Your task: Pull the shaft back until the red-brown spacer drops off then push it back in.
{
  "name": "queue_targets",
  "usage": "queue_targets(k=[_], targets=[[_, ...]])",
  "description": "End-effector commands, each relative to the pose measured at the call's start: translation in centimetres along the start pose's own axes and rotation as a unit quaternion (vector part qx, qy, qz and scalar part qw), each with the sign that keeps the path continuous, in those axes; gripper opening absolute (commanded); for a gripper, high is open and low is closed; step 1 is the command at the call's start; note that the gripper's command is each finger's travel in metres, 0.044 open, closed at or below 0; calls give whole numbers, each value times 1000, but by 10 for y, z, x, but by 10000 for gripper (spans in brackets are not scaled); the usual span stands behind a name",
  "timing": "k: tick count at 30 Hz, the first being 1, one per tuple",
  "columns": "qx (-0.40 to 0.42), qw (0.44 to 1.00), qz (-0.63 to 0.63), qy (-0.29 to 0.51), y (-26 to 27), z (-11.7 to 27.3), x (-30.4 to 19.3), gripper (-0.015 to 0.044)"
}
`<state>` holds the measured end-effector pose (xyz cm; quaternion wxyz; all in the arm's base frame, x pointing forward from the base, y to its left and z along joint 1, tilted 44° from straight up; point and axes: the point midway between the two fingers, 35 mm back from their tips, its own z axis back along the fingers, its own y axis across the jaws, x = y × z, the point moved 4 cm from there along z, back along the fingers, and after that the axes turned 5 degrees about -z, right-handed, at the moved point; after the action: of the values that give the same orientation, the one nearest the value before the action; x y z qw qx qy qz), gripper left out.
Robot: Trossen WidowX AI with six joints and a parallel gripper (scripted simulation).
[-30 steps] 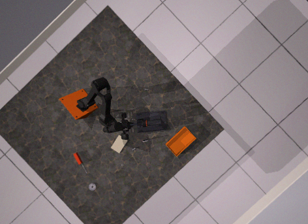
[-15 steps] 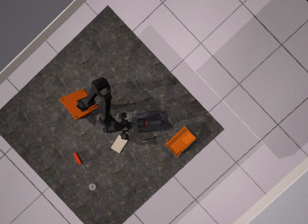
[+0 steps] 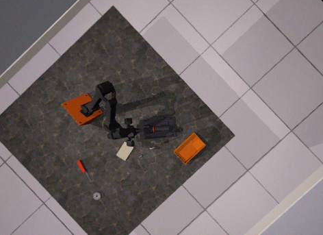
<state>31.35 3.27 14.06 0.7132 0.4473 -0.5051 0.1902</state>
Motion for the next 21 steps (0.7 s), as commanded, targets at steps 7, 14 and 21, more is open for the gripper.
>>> queue_targets(k=[7, 14, 21], targets=[[1, 1000, 2, 0, 0, 1, -1, 0], [1, 1000, 2, 0, 0, 2, -2, 0], [1, 1000, 2, 0, 0, 2, -2, 0]])
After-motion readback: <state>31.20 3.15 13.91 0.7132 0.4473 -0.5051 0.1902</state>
